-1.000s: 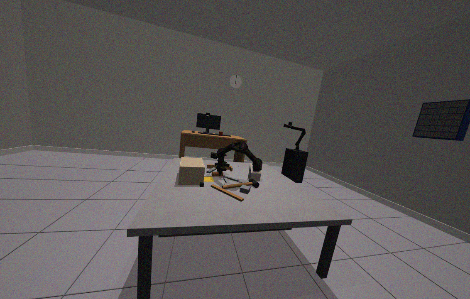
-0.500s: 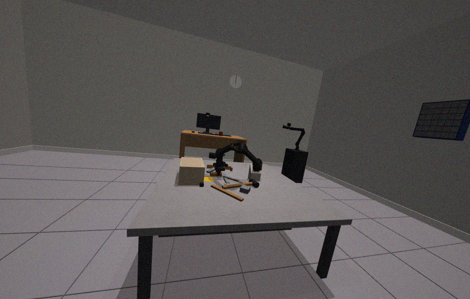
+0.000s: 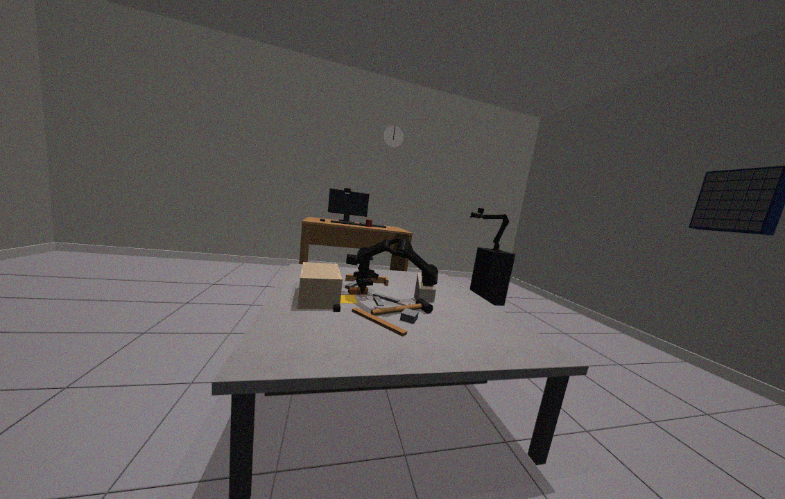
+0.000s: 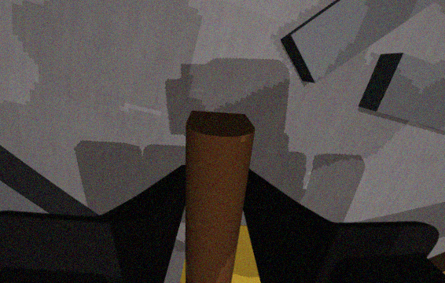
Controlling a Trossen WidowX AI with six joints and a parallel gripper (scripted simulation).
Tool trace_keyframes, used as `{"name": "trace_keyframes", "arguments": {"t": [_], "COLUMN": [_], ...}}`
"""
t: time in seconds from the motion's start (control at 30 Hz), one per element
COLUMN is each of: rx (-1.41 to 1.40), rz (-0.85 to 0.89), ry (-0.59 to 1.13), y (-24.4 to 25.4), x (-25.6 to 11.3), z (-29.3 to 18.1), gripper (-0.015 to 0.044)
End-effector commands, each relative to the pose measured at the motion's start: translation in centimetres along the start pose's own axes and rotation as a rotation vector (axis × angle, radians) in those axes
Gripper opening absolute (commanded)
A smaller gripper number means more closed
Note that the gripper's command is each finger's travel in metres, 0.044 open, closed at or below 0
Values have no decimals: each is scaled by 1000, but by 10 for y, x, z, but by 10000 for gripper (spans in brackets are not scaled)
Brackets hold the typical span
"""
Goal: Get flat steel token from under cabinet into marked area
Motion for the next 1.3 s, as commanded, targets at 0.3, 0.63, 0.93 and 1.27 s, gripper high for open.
{"name": "trace_keyframes", "arguments": {"t": [0.3, 0.63, 0.93, 1.27], "rx": [1, 0, 0, 0], "rz": [2, 2, 2, 2], "ry": [5, 5, 5, 5], "y": [3, 4, 4, 5], "x": [0, 0, 0, 0], "z": [-15, -24, -32, -41], "gripper": [0, 0, 0, 0]}}
Point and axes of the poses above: the point midway between the two fingers, 35 mm back from their tips, its own x axis out along the fingers, its own y axis across the jaws, z = x × y, the point moved 1 cm from there along -x, back along the fingers, and after that the axes turned 4 degrees about -x, right-handed, at the moved point
